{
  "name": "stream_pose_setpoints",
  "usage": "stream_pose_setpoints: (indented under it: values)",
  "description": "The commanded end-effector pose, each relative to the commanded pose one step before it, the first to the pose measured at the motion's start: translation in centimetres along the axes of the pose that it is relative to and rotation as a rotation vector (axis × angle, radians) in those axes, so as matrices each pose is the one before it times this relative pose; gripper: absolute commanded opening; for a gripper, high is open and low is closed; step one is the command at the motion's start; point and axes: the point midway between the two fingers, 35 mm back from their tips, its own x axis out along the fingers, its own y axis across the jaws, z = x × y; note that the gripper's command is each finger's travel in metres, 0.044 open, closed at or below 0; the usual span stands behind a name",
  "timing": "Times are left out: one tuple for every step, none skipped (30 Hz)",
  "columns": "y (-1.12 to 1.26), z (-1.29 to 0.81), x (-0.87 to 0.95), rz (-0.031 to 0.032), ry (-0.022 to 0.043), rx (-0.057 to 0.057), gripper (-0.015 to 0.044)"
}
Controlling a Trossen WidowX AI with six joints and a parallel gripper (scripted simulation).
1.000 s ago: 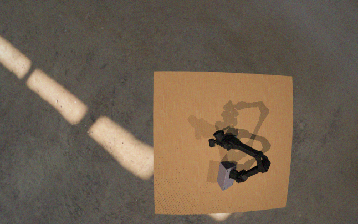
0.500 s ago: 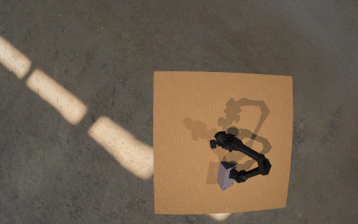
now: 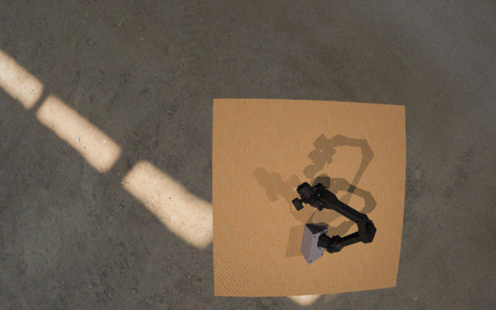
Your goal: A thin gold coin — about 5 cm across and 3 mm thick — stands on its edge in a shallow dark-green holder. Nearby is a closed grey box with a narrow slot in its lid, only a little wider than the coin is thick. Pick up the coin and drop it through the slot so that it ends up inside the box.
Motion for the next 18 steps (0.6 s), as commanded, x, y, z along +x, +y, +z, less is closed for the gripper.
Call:
stream_pose_setpoints:
  values:
    - [-0.049,-0.12,-0.025,0.00221,0.00234,-0.1185,0.0]
    - [-0.018,-0.013,-0.004,0.00002,-0.00009,-0.0343,0.0]
    - [-0.017,-0.014,-0.004,0.00002,-0.00009,-0.0343,0.0]
    - [-0.017,-0.014,-0.004,0.00002,-0.00009,-0.0343,0.0]
    - [-0.016,-0.015,-0.004,0.00001,-0.00009,-0.0343,0.0]
    - [-0.015,-0.016,0.001,-0.00002,0.00007,-0.0344,0.0]
    - [-0.014,-0.017,0.001,-0.00001,0.00007,-0.0344,0.0]
    - [-0.014,-0.017,0.001,-0.00001,0.00007,-0.0344,0.0]
    - [-0.013,-0.018,0.001,-0.00001,0.00007,-0.0344,0.0]
    - [-0.013,-0.018,0.001,-0.00001,0.00007,-0.0344,0.0]
    - [-0.012,-0.019,0.001,0.0,0.00007,-0.0344,0.0]
    - [-0.011,-0.019,0.001,0.0,0.00007,-0.0344,0.0]
    - [-0.011,-0.019,0.001,0.0,0.00007,-0.0344,0.0]
    - [-0.01,-0.02,0.001,0.0,0.00007,-0.0344,0.0]
    - [-0.009,-0.02,0.001,0.00001,0.00007,-0.0344,0.0]
    - [-0.008,-0.02,0.001,0.00001,0.00007,-0.0344,0.0]
    - [-0.008,-0.021,0.001,0.00001,0.00007,-0.0344,0.0]
    - [-0.007,-0.021,0.001,0.00001,0.00007,-0.0344,0.0]
